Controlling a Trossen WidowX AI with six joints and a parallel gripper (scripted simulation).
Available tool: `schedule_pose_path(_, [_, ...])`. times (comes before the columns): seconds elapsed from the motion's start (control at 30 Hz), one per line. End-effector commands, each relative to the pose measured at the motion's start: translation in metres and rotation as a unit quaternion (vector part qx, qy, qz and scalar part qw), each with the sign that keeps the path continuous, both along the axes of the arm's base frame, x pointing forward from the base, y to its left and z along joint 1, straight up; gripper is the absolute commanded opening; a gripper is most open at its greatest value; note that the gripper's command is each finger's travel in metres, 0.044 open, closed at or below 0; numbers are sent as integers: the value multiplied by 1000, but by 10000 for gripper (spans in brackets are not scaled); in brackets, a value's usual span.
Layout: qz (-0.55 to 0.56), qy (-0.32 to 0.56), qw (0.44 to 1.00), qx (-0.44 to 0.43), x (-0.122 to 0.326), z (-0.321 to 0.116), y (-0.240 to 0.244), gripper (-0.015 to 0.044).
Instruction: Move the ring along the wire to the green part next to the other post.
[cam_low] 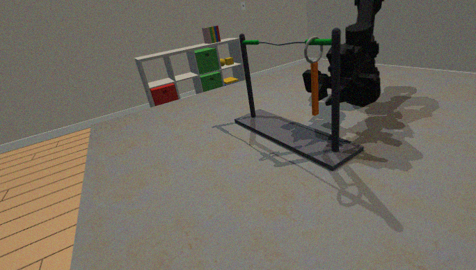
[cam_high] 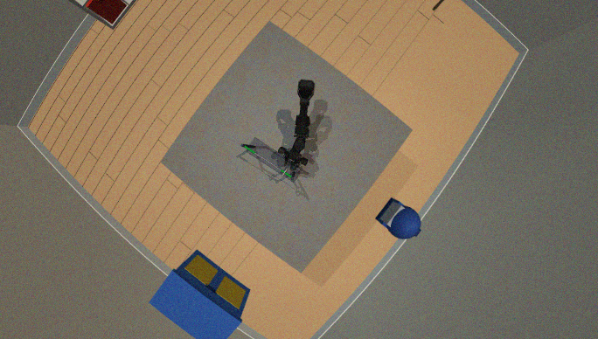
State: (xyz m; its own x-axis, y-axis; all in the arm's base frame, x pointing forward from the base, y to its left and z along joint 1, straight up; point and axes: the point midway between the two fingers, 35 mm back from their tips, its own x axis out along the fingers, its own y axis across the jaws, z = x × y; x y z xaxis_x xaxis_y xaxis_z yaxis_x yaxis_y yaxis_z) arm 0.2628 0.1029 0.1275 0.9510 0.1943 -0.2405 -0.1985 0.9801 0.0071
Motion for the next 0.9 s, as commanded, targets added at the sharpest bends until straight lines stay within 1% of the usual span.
schedule_pose_path(0.0, [-2,3,1000,0,-7,-2,-2,160])
schedule_pose_path(0.27, [-2,3,1000,1,-18,-1,-5,160])
schedule_pose_path(0.87, [-2,3,1000,1,-18,-1,-5,160])
